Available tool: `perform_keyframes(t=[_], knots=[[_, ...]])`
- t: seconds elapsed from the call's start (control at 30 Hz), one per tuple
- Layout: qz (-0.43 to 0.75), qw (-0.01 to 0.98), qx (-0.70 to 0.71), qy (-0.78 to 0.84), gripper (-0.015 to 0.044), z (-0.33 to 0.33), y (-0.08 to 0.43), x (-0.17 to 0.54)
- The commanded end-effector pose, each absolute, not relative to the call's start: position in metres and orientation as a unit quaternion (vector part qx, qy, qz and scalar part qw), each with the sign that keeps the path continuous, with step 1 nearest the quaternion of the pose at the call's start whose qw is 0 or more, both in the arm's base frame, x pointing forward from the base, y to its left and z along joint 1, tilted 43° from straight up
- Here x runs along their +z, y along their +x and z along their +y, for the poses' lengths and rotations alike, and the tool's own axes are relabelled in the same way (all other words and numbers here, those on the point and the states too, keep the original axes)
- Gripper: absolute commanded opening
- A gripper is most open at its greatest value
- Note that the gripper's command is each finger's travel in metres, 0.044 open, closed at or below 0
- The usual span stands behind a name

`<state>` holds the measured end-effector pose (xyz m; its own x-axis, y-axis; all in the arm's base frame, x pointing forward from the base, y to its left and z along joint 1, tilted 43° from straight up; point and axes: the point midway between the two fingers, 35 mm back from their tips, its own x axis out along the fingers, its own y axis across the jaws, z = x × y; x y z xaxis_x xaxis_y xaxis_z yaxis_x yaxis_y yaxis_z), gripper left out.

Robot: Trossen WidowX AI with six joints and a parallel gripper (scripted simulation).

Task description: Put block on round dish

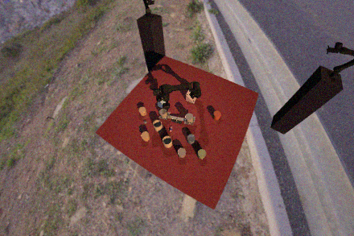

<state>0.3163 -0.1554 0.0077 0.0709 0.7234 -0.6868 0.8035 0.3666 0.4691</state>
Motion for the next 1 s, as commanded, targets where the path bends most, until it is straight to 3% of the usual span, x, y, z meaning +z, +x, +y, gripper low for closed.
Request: perform_keyframes(t=[0.0, 0.3, 0.97], knots=[[0.697, 0.426, -0.098, 0.569, 0.0440, -0.151, 0.327, -0.010], [0.708, 0.350, -0.212, 0.576, 0.0440, -0.141, 0.348, -0.040], [0.708, 0.349, -0.214, 0.576, 0.0440, -0.126, 0.347, -0.057]])
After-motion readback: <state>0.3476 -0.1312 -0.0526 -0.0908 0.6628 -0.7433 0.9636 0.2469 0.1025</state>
